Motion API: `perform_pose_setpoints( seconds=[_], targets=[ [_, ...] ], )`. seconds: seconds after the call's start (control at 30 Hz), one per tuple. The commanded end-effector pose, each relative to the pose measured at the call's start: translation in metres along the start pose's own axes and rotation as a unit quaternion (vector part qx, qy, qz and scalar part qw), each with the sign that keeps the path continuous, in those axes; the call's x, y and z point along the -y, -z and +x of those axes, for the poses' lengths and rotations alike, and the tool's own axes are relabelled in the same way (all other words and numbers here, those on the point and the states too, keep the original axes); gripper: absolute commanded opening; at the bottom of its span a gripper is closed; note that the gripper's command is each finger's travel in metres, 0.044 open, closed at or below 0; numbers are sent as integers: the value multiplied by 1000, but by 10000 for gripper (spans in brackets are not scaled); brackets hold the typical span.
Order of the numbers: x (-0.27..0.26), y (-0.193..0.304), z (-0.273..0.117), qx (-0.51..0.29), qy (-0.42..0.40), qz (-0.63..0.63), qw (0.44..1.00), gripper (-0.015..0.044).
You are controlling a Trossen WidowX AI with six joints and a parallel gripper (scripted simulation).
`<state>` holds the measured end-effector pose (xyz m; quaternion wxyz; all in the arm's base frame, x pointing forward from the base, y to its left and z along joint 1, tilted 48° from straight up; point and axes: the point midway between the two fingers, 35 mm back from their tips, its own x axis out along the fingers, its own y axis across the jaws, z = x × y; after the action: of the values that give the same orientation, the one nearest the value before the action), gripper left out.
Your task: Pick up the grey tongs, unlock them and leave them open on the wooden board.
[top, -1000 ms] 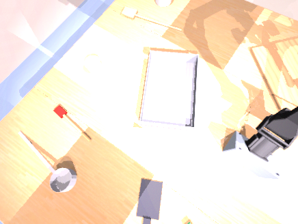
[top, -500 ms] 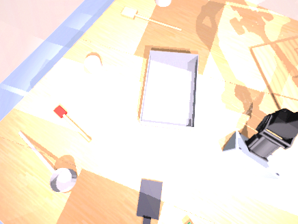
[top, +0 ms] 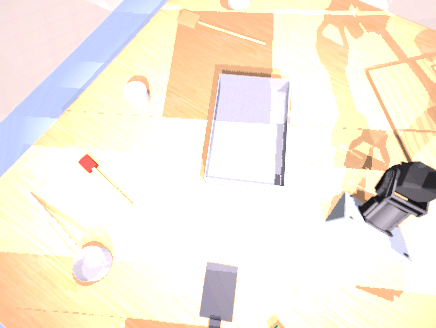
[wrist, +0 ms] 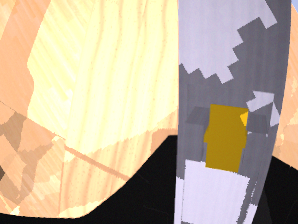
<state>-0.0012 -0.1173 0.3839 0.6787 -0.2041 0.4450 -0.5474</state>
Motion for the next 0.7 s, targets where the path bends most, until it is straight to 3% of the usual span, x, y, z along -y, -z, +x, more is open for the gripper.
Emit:
perform_pose_setpoints(
  seconds=[0.0, 0.67],
  targets=[
    [-1, -2, -9, 32, 10, -2, 999, -150],
    [2, 0, -43, 172, 35, 7, 984, -150]
  ],
)
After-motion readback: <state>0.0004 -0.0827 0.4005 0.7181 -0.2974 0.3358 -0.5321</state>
